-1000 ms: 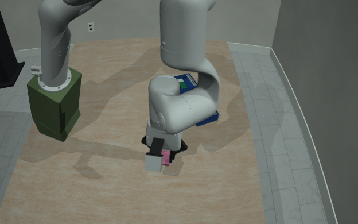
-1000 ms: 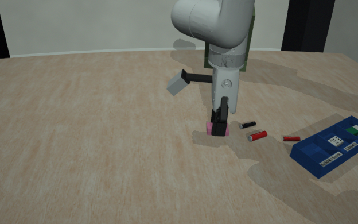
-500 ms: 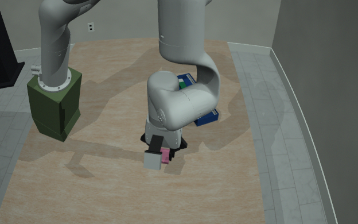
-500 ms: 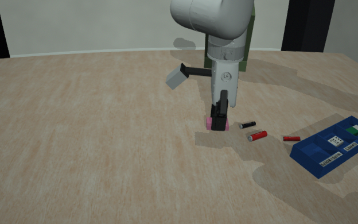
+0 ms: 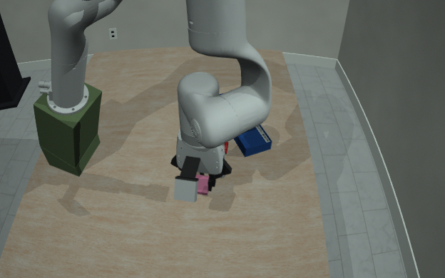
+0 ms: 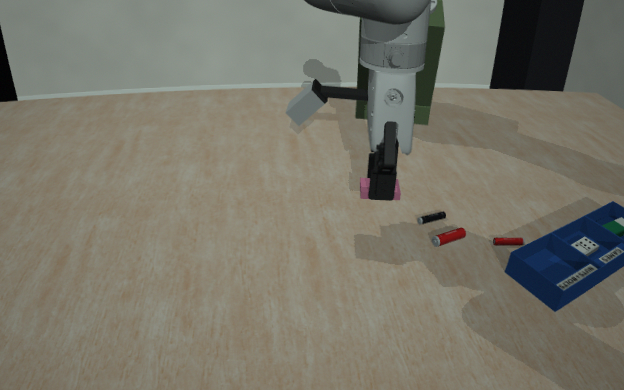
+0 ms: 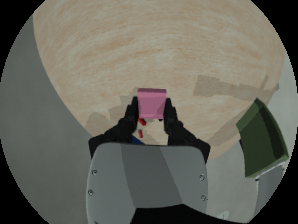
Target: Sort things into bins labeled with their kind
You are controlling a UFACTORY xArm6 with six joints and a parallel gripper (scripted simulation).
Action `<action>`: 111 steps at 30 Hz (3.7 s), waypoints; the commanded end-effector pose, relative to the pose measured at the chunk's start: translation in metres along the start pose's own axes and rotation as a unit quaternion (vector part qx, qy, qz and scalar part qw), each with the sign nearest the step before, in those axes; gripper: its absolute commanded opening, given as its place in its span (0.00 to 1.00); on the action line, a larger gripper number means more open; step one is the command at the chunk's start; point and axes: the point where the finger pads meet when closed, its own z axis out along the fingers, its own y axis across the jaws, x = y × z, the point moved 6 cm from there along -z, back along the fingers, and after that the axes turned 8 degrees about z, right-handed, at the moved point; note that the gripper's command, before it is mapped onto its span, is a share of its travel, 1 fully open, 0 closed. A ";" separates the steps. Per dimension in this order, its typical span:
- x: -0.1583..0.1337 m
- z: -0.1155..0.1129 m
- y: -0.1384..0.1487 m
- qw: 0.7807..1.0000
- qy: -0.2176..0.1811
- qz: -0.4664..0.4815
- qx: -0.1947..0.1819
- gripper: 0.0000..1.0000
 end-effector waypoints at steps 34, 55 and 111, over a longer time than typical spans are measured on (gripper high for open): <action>0.000 -0.004 -0.001 1.000 0.003 0.000 -0.002 0.00; 0.000 -0.004 -0.001 1.000 0.003 0.000 -0.002 0.00; -0.125 -0.002 0.009 0.913 -0.020 -0.407 0.001 0.00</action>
